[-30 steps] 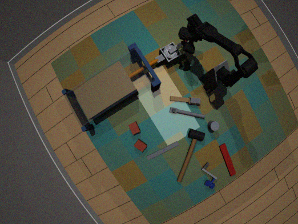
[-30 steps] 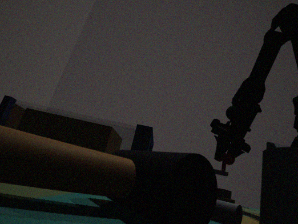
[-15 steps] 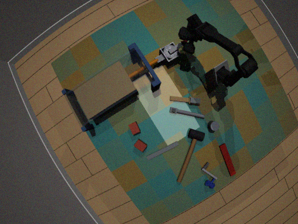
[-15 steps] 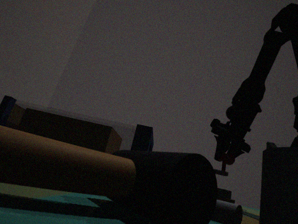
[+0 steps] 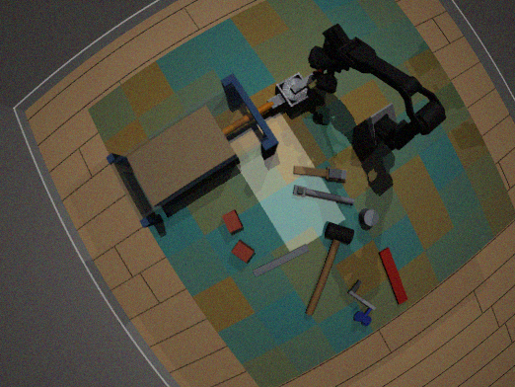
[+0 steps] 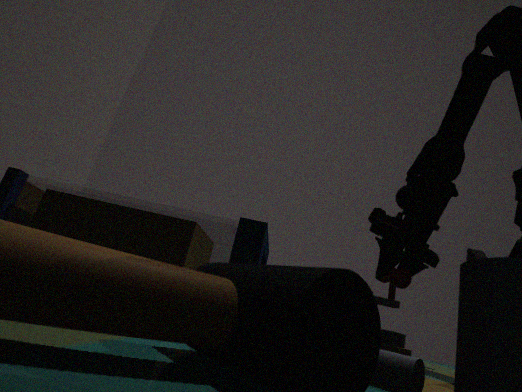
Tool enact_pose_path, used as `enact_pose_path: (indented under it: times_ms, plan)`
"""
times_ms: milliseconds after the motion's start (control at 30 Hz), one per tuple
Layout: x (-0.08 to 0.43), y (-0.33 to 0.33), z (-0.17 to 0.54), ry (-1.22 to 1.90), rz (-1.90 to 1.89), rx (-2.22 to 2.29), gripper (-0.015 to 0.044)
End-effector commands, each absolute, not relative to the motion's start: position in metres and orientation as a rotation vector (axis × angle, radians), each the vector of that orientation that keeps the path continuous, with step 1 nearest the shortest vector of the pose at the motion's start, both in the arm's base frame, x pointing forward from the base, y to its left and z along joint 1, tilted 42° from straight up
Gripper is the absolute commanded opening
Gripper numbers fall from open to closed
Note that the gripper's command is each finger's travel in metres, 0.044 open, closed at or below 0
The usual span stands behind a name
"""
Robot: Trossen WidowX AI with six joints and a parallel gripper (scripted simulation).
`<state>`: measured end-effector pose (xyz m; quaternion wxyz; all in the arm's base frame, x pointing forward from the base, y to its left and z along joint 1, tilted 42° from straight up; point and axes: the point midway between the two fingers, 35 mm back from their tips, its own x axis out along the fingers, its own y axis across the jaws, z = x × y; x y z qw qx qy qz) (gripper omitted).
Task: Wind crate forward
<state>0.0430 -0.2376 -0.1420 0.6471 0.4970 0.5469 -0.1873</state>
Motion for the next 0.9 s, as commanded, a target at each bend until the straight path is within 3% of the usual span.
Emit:
enact_pose_path:
  times_ms: [0,367,867]
  plan:
    - [0.0429,-0.2377,-0.1417,1.244,-0.426,1.131,0.0000]
    - [0.0429,-0.2377,-0.1417,1.244,-0.426,1.131,0.0000]
    - [0.0430,-0.2377,-0.1420,1.244,-0.426,1.130,0.0394]
